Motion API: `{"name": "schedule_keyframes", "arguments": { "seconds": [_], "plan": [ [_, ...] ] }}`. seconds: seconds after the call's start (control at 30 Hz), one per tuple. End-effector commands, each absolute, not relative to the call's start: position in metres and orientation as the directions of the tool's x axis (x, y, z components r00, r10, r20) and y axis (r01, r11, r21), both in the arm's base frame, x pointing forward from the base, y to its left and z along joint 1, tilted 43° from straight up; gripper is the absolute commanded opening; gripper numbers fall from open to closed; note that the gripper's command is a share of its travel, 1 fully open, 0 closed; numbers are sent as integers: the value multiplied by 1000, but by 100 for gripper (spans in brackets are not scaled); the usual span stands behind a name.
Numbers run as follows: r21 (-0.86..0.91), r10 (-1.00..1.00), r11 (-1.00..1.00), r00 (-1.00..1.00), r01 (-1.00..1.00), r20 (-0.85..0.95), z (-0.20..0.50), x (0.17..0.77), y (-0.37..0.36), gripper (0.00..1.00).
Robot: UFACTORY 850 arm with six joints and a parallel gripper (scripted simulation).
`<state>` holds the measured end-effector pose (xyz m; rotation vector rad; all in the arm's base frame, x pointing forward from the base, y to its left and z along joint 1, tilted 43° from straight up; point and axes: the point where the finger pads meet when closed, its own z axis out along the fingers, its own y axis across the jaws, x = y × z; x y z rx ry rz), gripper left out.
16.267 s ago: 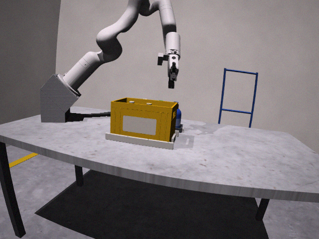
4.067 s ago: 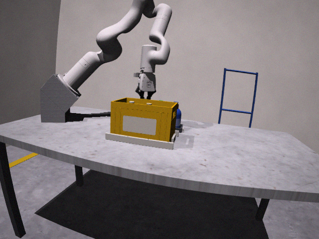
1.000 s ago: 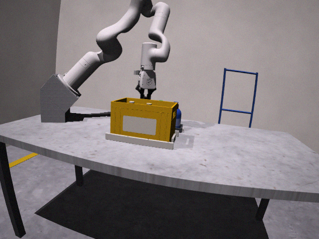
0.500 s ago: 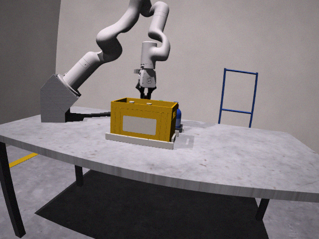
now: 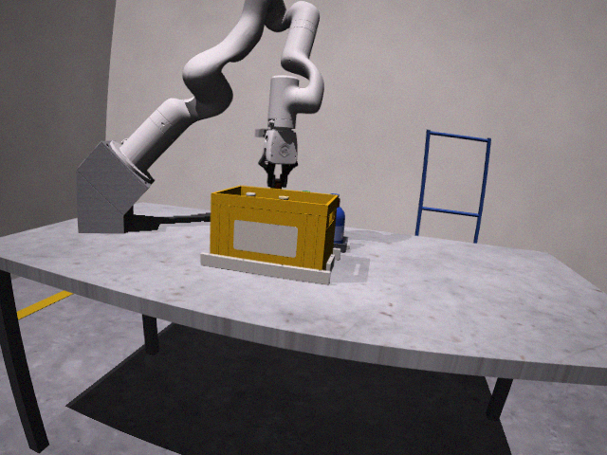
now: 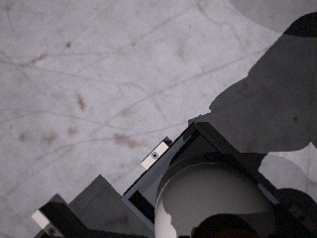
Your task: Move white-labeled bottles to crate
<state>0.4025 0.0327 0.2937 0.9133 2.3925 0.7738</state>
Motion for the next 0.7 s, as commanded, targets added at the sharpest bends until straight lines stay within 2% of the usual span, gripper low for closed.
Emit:
{"name": "schedule_keyframes", "arguments": {
  "seconds": [0.0,0.67],
  "plan": [
    [643,708,621,-672,448,-215,297,401,31,0],
    [643,708,621,-672,448,-215,308,392,26,0]
  ]
}}
